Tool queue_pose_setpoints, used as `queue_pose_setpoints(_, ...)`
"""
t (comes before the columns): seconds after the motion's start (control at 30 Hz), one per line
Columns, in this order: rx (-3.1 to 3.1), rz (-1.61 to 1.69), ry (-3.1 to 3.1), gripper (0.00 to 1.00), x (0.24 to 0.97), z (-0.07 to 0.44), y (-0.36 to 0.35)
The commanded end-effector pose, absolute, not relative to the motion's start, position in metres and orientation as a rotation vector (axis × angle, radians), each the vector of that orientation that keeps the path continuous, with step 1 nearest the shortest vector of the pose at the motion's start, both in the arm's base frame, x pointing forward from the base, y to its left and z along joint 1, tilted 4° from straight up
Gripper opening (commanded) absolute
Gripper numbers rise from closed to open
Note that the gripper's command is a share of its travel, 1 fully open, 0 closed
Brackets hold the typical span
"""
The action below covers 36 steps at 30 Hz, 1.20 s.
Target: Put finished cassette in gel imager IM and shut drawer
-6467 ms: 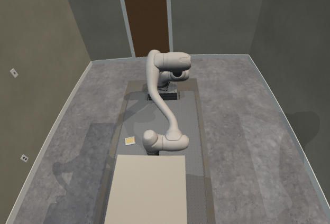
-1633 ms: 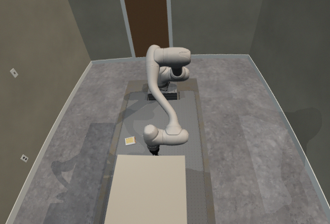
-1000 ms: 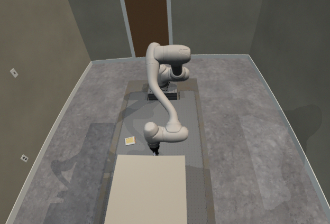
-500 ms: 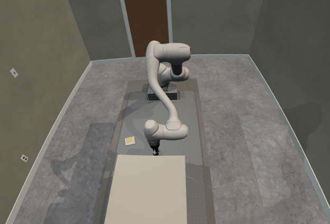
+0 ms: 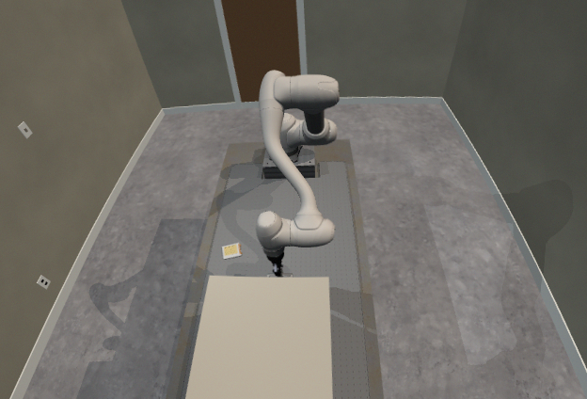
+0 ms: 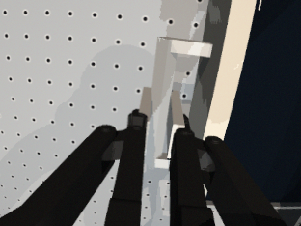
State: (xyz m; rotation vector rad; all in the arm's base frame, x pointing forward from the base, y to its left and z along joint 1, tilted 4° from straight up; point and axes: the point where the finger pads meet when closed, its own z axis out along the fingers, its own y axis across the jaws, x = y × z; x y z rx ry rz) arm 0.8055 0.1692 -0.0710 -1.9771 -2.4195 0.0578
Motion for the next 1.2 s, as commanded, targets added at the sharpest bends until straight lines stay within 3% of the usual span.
queue_pose_setpoints(0.0, -1.977, 0.058, -2.419, 0.10, 0.805, -0.071, 0.169)
queue_pose_setpoints(1.17, -1.968, 0.084, -2.408, 0.10, 0.766, -0.069, 0.161)
